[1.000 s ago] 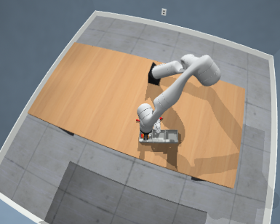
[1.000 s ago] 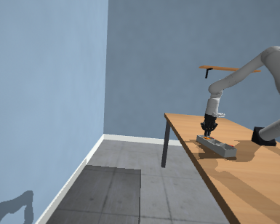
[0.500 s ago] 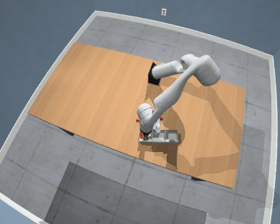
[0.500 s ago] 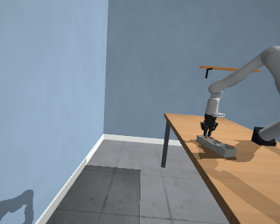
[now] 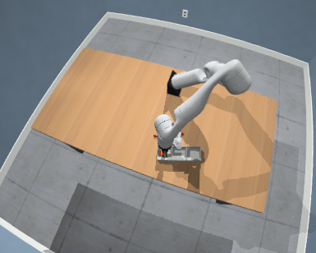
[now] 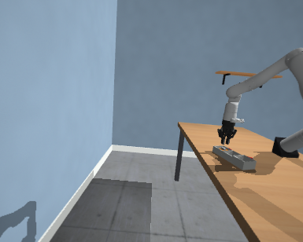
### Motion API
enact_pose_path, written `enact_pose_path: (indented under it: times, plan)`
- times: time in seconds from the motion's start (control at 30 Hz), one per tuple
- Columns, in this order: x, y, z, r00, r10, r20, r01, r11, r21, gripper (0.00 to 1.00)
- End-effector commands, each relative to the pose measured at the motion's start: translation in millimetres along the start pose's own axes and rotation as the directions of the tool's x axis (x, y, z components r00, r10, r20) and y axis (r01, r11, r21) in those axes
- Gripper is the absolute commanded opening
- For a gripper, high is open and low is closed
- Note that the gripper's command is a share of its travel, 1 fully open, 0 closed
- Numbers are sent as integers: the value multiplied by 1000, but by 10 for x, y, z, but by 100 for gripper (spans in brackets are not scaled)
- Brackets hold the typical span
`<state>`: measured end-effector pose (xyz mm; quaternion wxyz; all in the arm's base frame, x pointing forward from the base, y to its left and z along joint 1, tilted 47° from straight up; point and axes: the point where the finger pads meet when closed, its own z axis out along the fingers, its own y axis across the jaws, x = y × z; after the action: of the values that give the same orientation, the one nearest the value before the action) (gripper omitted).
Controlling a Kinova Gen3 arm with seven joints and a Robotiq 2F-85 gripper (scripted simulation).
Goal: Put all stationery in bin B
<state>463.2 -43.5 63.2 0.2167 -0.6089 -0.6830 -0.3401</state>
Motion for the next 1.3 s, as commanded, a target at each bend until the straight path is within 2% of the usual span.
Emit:
enact_pose_path:
  times: [0.0, 0.2, 0.23, 0.5, 0.57, 1.07, 1.13, 1.27]
  plan:
    - [-25, 4, -100, 1000, 1, 9, -1, 1000, -3, 30]
    - [-15, 15, -67, 1000, -4, 5, 4, 1000, -6, 30]
    - [-31, 3, -140, 1000, -4, 9, 4, 1000, -3, 100]
    - [-29, -1, -460, 1000, 2, 9, -2, 1000, -3, 100]
    - [-29, -1, -460, 1000, 2, 9, -2, 1000, -3, 100]
    - [-25, -10, -1061, 1000, 3, 10, -3, 1000, -2, 100]
    - [-25, -10, -1061, 1000, 3, 10, -3, 1000, -2, 100]
    - [-24, -12, -1221, 1000, 4, 10, -4, 1000, -2, 100]
